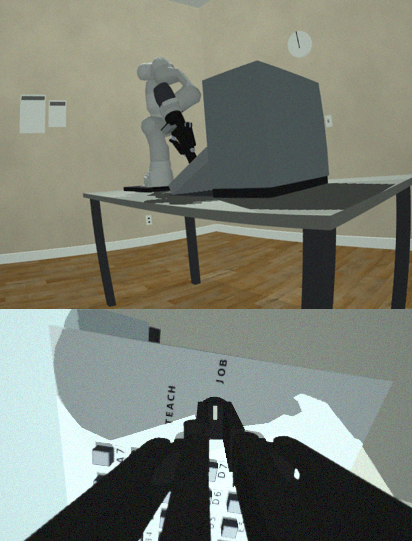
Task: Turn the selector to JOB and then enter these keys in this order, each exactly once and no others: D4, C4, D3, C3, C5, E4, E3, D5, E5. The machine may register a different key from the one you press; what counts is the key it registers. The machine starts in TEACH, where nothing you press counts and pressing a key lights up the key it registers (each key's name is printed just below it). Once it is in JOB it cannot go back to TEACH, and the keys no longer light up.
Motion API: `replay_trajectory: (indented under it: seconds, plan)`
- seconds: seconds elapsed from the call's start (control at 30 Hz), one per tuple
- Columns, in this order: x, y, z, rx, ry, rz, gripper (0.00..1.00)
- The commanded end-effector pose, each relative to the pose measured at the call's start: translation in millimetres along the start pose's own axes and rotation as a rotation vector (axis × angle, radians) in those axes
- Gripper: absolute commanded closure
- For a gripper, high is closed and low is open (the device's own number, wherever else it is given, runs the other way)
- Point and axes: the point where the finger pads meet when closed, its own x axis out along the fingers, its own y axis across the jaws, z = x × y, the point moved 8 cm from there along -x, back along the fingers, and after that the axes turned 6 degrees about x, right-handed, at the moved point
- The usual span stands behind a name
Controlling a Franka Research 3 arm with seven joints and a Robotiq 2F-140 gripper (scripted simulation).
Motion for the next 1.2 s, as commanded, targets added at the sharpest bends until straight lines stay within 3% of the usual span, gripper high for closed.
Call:
replay_trajectory:
  seconds: [0.0,1.17]
  plan:
    - [-0.2,-3.8,-0.1,0.153,0.014,0.032,0.9]
    - [-0.2,-3.8,-0.1,0.219,0.015,0.032,0.9]
